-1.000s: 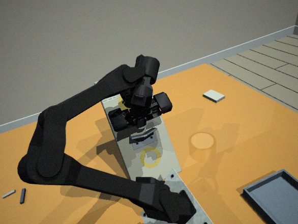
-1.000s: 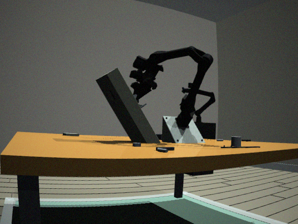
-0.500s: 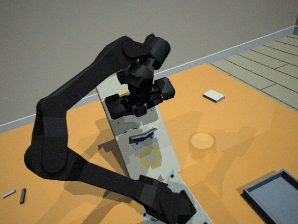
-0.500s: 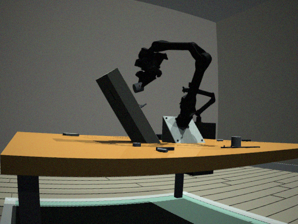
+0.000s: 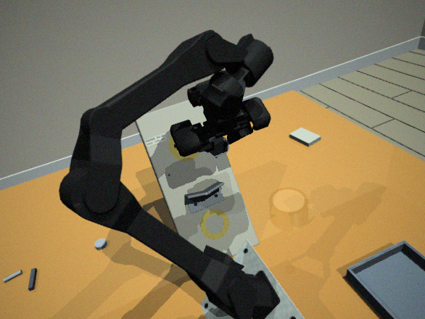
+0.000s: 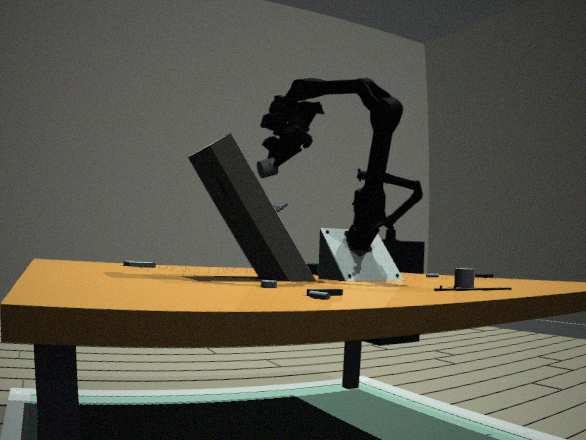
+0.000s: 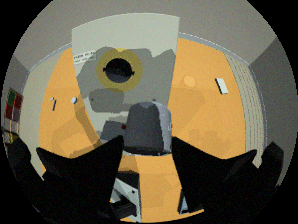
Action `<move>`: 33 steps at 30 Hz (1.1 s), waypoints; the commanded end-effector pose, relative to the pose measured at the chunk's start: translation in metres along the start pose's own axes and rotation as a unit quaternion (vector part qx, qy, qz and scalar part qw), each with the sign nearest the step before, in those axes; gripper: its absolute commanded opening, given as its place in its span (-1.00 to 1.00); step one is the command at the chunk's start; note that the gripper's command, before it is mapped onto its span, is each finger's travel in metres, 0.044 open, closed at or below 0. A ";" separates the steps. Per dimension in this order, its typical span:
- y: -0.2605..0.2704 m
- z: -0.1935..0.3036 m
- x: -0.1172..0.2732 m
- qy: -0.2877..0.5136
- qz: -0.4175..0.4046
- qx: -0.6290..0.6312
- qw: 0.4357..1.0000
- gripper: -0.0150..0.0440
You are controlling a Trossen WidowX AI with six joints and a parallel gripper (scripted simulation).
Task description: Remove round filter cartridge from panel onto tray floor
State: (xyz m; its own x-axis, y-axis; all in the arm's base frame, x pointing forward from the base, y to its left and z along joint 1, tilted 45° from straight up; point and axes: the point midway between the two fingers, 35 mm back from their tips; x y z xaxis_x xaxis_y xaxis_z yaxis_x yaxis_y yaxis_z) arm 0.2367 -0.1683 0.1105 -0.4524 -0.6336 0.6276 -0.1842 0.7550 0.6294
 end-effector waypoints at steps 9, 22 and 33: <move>-0.038 0.010 -0.005 0.003 0.007 -0.010 1.000 -0.49; -0.109 0.070 0.015 0.049 0.133 -0.239 0.961 -0.49; -0.162 0.128 0.040 0.047 0.253 -0.432 0.864 -0.49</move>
State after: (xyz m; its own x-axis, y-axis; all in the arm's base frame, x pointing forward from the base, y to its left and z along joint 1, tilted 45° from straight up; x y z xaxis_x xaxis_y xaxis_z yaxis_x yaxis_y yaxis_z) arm 0.1502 -0.2841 -0.0146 -0.2386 -0.3373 0.9107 0.6733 0.6183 0.4054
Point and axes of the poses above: the point midway between the two fingers, 35 mm back from their tips, its own x axis back along the fingers, its own y axis across the jaws, z = x × y, and after that the axes turned 10 degrees about x, right-handed
